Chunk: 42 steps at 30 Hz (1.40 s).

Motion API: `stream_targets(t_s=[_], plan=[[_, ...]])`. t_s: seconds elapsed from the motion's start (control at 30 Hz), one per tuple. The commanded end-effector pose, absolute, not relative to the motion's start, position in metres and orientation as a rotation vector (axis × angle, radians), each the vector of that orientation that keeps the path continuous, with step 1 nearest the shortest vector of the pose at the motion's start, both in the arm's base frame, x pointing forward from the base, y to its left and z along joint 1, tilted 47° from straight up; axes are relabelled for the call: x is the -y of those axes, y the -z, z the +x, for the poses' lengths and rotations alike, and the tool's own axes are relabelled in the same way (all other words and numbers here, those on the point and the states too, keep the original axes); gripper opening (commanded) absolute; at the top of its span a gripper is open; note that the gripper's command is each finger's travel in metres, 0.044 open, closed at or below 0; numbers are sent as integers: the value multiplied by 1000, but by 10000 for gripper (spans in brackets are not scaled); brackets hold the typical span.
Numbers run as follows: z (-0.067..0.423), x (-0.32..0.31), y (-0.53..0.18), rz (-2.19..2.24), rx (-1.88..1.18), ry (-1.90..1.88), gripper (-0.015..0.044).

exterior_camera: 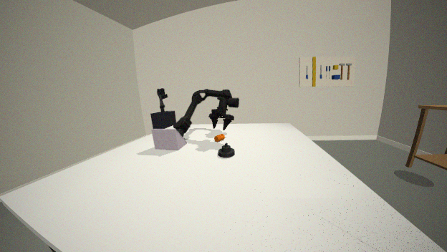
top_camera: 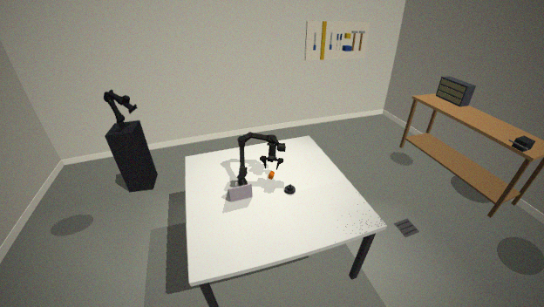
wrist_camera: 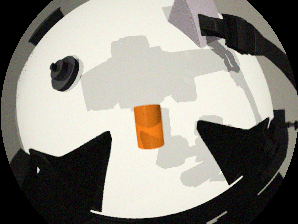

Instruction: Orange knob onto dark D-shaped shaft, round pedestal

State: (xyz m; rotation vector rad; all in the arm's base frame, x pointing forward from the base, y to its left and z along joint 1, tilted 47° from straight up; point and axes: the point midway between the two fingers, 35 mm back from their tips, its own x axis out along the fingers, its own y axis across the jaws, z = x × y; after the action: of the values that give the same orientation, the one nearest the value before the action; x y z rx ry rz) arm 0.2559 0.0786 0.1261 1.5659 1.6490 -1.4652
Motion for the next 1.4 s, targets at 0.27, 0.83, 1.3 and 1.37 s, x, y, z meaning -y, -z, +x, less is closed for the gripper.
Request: stream_targets(t_s=[0.27, 0.83, 1.3, 1.37], plan=[[256, -97, -112, 1570, -1661, 1461, 440], [253, -117, -93, 1570, -1661, 1460, 440], [251, -129, -82, 1571, -1663, 1460, 387], [251, -129, -82, 1571, -1663, 1460, 335]])
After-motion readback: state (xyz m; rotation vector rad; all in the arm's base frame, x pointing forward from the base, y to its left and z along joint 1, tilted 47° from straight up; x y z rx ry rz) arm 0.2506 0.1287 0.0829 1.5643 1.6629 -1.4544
